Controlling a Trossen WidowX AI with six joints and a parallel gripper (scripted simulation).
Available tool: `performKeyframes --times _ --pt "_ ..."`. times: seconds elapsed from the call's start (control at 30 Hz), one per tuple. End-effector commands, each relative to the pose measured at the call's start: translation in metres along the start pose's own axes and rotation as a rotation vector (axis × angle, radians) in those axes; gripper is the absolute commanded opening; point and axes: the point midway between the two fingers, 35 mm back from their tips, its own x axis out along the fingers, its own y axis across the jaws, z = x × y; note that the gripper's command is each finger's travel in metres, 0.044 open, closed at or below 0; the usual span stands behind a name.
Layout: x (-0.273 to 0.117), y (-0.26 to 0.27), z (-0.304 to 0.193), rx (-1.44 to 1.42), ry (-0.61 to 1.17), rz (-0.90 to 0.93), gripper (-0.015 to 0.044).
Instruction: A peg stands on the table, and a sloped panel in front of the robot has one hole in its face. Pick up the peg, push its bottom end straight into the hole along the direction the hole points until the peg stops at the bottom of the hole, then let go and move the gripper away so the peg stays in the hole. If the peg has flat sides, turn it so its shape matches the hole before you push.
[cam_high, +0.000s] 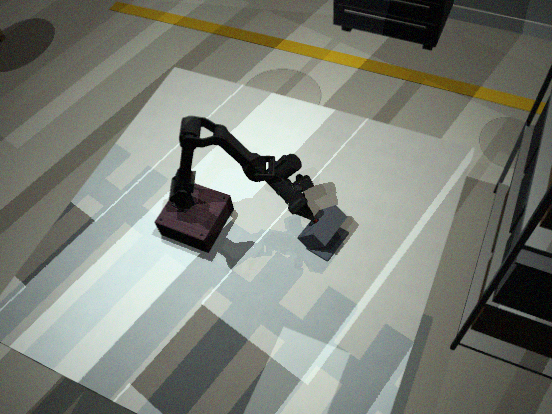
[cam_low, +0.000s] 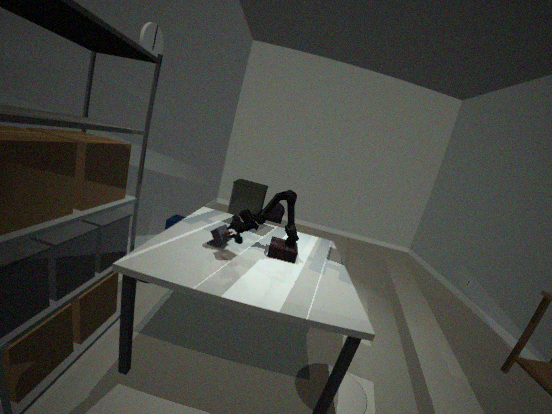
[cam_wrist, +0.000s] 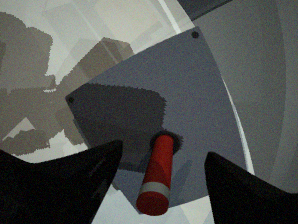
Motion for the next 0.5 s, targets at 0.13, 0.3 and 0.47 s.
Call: performKeyframes --times 0.13,0.3,0.47 --pt "-0.004 0.0 0.001 -0.001 0.001 0.001 0.044" --pt "-0.011 0.0 0.002 -0.001 0.001 0.002 0.044" --pt "-0.017 0.0 0.003 -0.001 0.001 0.003 0.044"
